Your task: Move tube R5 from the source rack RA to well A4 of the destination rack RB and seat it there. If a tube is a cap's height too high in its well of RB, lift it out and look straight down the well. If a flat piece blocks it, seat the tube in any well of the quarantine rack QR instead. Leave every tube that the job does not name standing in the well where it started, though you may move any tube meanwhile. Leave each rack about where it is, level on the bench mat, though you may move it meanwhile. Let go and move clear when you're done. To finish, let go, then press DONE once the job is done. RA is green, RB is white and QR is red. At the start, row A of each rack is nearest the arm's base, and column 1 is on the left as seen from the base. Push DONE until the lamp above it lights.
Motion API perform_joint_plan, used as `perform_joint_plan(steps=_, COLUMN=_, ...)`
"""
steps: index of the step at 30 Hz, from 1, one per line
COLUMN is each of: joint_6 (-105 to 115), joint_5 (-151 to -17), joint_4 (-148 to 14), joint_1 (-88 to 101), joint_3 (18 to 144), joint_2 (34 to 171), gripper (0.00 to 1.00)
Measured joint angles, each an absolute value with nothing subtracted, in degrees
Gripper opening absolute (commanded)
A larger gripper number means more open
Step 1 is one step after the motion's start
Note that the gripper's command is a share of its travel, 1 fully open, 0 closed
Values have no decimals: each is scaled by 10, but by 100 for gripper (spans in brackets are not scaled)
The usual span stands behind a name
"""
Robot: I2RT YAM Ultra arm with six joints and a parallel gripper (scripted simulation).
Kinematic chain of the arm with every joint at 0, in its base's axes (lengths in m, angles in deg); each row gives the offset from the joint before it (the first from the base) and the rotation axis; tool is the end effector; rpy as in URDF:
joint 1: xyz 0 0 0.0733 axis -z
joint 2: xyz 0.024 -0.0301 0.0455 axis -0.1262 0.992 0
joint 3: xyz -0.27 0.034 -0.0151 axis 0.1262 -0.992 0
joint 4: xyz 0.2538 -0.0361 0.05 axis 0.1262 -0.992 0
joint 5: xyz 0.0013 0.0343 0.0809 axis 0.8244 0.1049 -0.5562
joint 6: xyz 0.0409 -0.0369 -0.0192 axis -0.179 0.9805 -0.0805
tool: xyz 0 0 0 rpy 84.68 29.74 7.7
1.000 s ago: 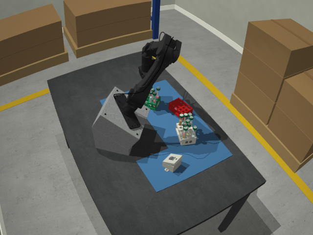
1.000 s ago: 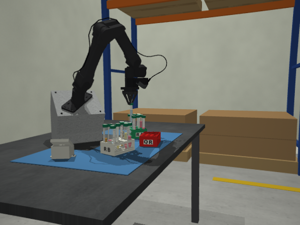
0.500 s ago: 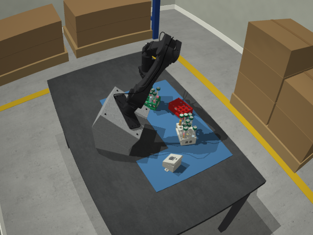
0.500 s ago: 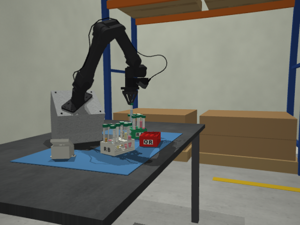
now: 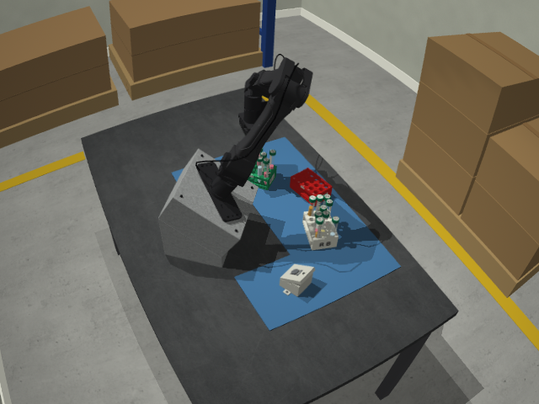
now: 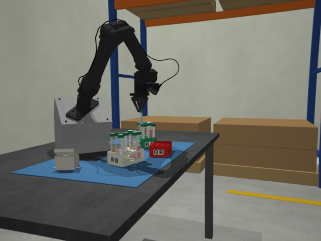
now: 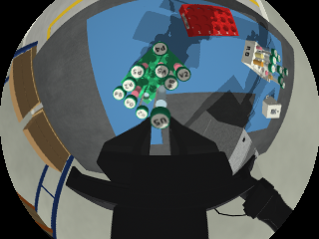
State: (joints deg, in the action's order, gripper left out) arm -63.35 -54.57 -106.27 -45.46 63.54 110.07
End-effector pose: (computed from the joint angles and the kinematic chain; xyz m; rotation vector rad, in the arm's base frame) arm 0.1917 0.2187 0.1205 0.3049 2.6864 -0.4947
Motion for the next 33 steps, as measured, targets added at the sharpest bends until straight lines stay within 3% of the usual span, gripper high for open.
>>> perform_joint_plan(steps=33, joint_6=-626, joint_5=-544, joint_4=-1051, joint_1=-448, joint_3=637, joint_2=1112, gripper=0)
